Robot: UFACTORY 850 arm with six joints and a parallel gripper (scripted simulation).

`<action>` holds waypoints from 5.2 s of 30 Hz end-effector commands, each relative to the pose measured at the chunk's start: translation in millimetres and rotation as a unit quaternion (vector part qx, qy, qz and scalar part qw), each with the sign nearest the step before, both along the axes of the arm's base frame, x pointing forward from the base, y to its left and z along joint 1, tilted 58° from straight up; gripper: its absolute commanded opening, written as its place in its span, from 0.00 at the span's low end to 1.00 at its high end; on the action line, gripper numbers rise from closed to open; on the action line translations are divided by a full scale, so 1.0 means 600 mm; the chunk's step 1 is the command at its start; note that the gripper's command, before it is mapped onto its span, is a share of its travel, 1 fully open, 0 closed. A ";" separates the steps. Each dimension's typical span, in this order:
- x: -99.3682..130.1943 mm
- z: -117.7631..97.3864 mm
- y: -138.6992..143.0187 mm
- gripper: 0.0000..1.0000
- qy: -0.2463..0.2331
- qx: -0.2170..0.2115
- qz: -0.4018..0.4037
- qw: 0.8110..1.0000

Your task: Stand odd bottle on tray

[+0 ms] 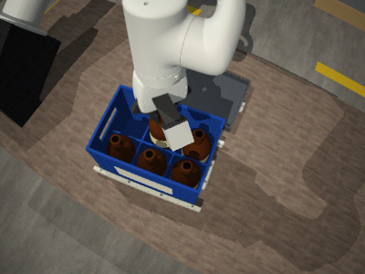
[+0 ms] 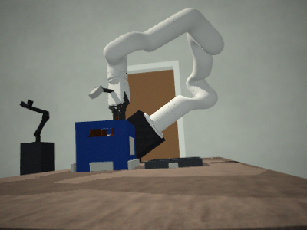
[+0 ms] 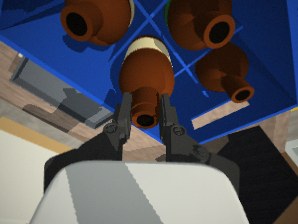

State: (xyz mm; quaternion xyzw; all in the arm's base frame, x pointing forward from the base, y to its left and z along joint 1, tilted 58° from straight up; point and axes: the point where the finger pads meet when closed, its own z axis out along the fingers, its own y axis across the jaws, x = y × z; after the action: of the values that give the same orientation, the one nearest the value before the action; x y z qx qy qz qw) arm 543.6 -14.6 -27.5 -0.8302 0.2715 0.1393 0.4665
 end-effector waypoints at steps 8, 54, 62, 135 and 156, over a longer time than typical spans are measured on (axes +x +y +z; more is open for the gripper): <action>0.001 0.010 -0.016 0.00 -0.001 0.000 0.000 1.000; 0.000 0.030 -0.049 0.00 -0.001 0.000 0.000 1.000; 0.000 0.030 -0.049 0.00 -0.001 0.000 0.000 1.000; -0.002 0.065 -0.105 0.00 -0.001 0.000 0.000 1.000; -0.002 0.072 -0.117 0.00 -0.001 0.000 0.000 1.000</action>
State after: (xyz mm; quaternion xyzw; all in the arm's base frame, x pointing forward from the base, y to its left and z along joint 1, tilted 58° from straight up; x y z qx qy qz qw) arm 541.8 -81.3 13.8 -0.8302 0.2715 0.1393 0.4665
